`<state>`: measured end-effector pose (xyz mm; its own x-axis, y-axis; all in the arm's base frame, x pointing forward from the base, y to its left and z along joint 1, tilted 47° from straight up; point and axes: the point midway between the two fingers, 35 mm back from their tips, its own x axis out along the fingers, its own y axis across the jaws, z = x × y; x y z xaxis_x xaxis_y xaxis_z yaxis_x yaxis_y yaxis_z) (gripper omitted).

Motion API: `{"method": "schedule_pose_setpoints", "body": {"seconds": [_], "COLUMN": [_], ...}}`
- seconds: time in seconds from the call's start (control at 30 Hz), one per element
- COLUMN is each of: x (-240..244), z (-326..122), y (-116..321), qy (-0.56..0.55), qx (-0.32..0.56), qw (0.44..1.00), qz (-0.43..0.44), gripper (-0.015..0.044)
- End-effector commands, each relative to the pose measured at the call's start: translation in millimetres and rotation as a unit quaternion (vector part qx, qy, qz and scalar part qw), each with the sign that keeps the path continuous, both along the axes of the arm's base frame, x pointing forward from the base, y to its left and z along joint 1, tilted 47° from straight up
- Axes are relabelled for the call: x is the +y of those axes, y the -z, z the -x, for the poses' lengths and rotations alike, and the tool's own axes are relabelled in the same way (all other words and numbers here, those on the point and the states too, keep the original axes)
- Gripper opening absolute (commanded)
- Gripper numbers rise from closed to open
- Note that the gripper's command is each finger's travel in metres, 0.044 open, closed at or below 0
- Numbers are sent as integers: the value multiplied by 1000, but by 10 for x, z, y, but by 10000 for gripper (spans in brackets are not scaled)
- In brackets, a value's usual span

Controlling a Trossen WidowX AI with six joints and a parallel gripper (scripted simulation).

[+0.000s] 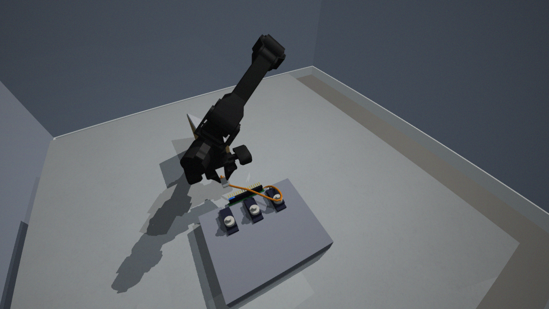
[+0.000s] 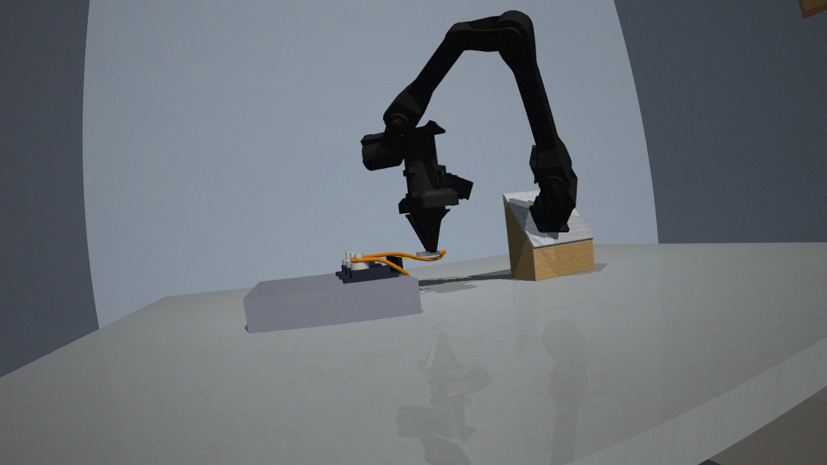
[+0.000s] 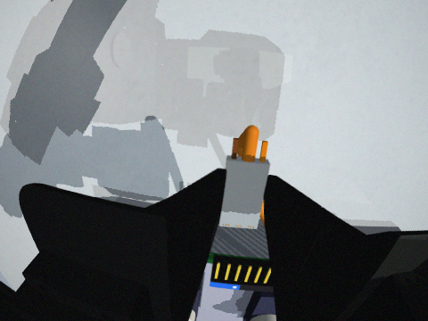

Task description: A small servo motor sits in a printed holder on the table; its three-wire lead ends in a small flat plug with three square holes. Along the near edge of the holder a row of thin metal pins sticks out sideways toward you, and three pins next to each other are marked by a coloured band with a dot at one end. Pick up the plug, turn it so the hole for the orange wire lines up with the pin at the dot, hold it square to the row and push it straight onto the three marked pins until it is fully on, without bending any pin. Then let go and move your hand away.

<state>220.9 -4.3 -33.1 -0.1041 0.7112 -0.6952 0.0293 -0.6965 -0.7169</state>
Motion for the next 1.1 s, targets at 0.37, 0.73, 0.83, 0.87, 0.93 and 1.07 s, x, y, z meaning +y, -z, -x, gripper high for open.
{"method": "schedule_pose_setpoints", "body": {"seconds": [0.37,0.73,0.83,0.87,0.93,1.07], "x": [23,30,31,32,33,35], "z": [-300,-354,-374,-381,-394,-421], "y": [8,8,8,8,9,9], "qy": [1,1,1,1,1,1], "qx": [-1,-1,-1,-1,-1,-1], "qw": [1000,1000,1000,1000,1000,1000], "qz": [-1,-1,-1,-1,-1,-1], "gripper": [0,0,0,0,0,0]}}
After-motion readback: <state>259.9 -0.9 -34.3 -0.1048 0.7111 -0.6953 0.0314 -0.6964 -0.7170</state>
